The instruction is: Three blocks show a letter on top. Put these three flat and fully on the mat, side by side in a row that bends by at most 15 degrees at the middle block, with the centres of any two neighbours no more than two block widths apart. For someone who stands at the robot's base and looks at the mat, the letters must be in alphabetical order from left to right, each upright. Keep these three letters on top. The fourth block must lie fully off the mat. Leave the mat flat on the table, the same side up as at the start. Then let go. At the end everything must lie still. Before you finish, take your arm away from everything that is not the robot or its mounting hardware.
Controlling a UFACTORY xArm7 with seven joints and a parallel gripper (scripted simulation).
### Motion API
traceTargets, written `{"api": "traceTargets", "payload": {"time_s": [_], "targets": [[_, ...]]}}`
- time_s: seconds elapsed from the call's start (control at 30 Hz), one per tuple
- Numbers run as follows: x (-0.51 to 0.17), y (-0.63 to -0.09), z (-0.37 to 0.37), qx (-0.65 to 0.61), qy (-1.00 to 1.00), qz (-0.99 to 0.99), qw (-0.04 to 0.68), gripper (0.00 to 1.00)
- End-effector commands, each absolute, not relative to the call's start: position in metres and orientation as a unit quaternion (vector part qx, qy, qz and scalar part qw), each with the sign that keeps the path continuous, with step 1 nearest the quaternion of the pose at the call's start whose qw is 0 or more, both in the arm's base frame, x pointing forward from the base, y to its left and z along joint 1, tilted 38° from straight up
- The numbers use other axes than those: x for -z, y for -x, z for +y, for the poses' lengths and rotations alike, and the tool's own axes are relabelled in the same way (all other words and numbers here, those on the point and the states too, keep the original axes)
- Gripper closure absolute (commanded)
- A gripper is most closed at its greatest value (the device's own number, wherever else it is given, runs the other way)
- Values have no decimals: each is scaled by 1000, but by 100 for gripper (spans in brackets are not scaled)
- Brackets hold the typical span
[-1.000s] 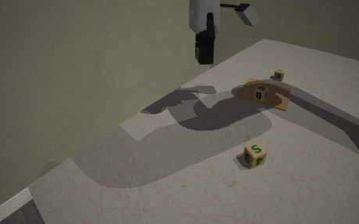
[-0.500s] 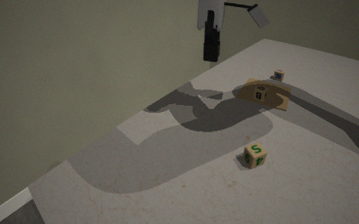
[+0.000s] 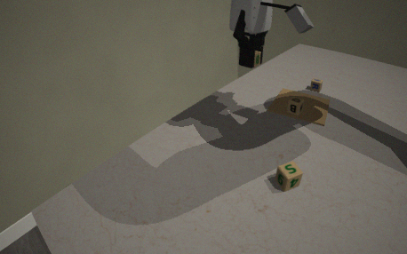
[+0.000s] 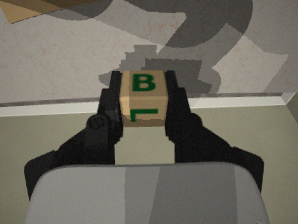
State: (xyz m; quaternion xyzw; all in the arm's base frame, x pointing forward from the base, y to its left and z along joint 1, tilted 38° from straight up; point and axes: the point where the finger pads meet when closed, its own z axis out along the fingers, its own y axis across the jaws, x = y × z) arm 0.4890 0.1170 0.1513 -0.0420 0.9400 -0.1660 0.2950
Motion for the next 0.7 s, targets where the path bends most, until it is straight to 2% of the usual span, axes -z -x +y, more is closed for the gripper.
{"api": "traceTargets", "payload": {"time_s": [0.0, 0.67], "targets": [[-153, -484, 110, 147, -24, 940, 307, 73], [-150, -460, 76, 66, -271, 901, 332, 73]]}}
